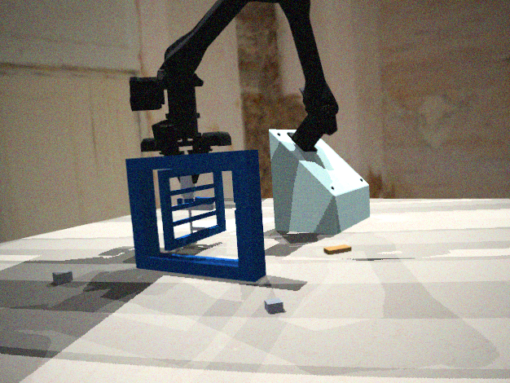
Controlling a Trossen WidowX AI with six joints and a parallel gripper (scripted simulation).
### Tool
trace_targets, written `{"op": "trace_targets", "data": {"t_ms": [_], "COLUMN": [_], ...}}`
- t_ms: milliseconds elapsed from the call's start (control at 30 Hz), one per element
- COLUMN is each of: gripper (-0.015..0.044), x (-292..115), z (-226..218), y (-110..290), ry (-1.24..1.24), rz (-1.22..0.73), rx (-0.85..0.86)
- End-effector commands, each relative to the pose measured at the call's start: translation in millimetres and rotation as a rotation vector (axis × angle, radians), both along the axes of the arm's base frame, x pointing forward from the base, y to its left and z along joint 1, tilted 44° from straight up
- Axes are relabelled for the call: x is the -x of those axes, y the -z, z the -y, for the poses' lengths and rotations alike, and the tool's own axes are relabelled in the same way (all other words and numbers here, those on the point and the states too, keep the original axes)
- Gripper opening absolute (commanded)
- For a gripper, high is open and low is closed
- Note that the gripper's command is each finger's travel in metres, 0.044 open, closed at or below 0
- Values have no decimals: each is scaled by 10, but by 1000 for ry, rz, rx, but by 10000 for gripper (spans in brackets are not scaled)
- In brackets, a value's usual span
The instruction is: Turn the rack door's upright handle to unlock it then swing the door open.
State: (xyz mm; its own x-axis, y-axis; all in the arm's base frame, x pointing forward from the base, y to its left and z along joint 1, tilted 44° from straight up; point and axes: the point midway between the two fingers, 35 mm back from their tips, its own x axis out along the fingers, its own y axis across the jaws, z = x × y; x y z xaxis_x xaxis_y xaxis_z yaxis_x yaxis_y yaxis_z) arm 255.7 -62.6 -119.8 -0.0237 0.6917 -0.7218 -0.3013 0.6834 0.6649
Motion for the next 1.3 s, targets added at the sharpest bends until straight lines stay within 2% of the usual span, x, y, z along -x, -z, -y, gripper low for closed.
{"op": "trace_targets", "data": {"t_ms": [0,367,700,733,1267], "gripper": [22,22,285,294,294], "x": [-22,-22,-22,-22,-46], "z": [20,20,20,20,263], "y": [26,26,26,26,-203], "ry": [-27,-27,-27,-27,-26], "rz": [20,20,20,20,19], "rx": [2,2,2,2,5]}}
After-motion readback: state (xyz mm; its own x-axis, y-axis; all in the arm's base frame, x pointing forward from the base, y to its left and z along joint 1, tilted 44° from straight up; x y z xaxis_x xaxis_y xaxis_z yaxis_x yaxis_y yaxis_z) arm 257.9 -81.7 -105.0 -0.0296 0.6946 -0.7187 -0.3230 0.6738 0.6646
